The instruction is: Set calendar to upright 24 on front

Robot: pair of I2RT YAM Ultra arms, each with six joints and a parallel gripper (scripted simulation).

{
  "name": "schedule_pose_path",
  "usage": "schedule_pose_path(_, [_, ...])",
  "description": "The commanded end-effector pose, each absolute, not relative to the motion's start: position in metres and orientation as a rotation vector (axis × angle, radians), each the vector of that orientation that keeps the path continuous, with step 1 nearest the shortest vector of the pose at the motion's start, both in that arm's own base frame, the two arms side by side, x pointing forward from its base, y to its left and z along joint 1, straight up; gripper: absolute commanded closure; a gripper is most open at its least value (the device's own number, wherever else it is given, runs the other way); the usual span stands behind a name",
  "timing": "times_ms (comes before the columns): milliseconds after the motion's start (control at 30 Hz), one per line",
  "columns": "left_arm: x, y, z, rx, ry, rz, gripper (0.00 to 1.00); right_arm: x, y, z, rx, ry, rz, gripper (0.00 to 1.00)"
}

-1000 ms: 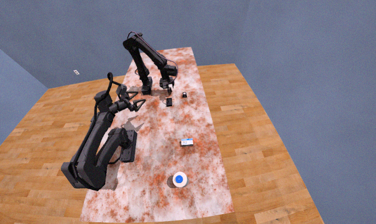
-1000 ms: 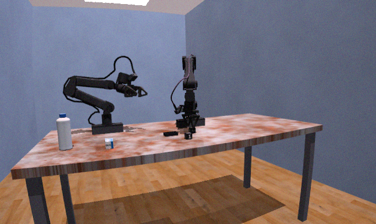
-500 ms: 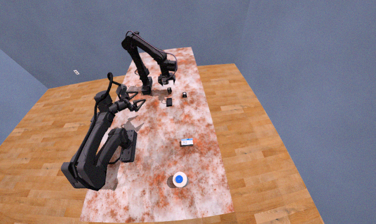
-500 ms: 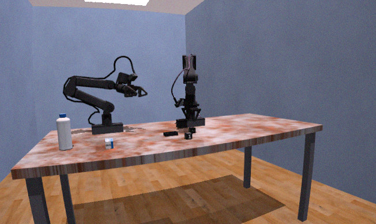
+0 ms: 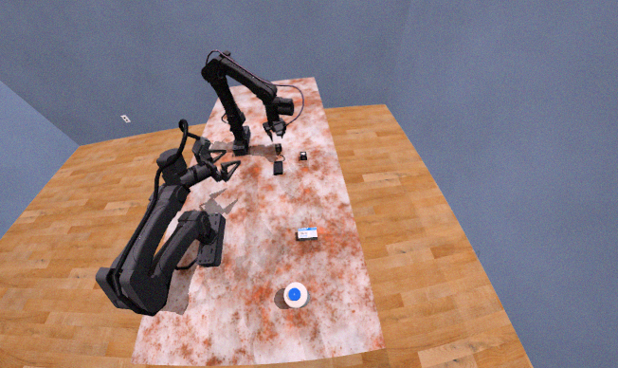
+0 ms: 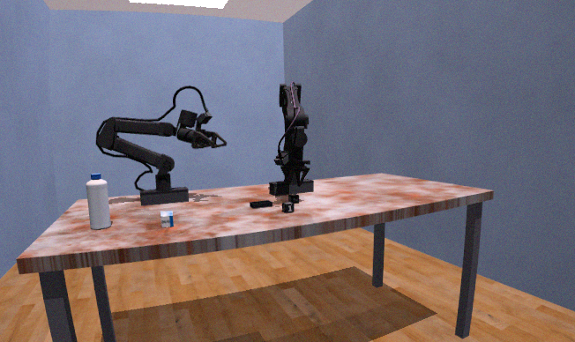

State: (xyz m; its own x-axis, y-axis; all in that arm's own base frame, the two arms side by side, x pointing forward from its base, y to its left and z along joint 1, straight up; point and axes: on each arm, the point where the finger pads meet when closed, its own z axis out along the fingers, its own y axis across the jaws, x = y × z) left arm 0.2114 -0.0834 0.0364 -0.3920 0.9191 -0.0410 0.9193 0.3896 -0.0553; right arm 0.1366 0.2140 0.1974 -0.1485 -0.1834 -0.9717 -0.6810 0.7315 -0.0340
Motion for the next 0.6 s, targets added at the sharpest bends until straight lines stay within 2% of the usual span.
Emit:
schedule_pose_path(0, [0.215,-0.086,0.037,1.397,2.777,-0.174,0.45,0.131,0.222,0.205,-0.761,1.666,0.594,0.0])
schedule_pose_path(233, [0.217,-0.081,0.032,0.955,2.966,-0.263,0.45,0.13,0.223,0.201,-0.82,1.648,0.637,0.0])
schedule_pose_path(300, [0.217,-0.081,0.032,0.955,2.966,-0.263,0.45,0.13,0.223,0.201,-0.82,1.648,0.637,0.0])
schedule_pose_path(567, [0.219,-0.074,0.028,0.36,3.114,-0.374,0.45,0.127,0.225,0.203,-0.878,1.614,0.689,0.0])
